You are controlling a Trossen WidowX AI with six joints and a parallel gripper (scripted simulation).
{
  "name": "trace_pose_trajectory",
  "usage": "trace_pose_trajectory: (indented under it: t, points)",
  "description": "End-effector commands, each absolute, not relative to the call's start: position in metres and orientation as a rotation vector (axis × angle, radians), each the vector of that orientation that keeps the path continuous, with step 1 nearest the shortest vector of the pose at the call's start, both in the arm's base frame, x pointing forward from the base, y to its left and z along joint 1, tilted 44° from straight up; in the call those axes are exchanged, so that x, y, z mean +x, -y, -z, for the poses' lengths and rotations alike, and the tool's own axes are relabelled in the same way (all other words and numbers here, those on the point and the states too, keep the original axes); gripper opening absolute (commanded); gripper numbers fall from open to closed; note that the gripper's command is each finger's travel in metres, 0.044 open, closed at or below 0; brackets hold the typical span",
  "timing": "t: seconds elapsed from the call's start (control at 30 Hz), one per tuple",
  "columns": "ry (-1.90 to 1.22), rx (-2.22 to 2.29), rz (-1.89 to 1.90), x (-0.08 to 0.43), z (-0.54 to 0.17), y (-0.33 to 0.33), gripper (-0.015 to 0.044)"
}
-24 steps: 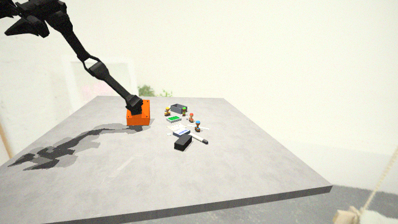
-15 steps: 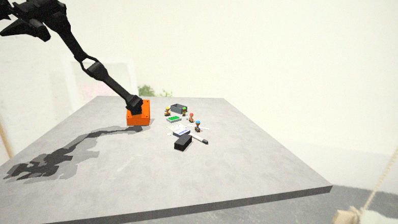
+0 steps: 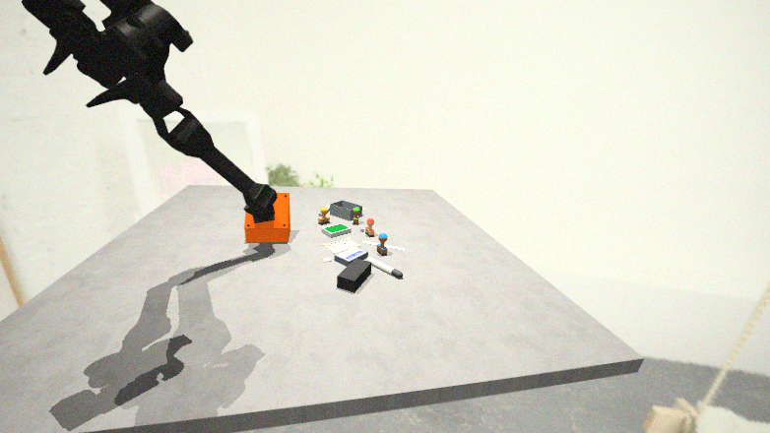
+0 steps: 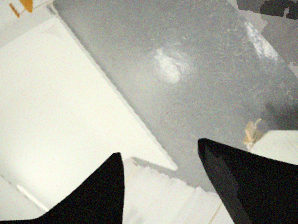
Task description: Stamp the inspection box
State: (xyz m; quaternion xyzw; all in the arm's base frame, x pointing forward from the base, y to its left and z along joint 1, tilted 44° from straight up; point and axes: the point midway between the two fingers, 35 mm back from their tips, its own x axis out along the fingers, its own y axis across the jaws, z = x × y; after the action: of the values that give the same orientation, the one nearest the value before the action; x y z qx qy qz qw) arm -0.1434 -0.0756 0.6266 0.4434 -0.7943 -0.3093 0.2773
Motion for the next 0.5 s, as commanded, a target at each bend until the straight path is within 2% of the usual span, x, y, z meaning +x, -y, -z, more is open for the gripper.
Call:
trace_pose_trajectory:
  t: [0.0, 0.23, 0.47]
  points:
    - [1.905, 1.196, 0.926, -0.083, -0.632, 0.118, 0.0219]
    - [1.644, 1.210, 0.987, -0.011, -0.626, 0.154, 0.0219]
    - [1.270, 1.193, 1.073, 0.092, -0.595, 0.185, 0.0219]
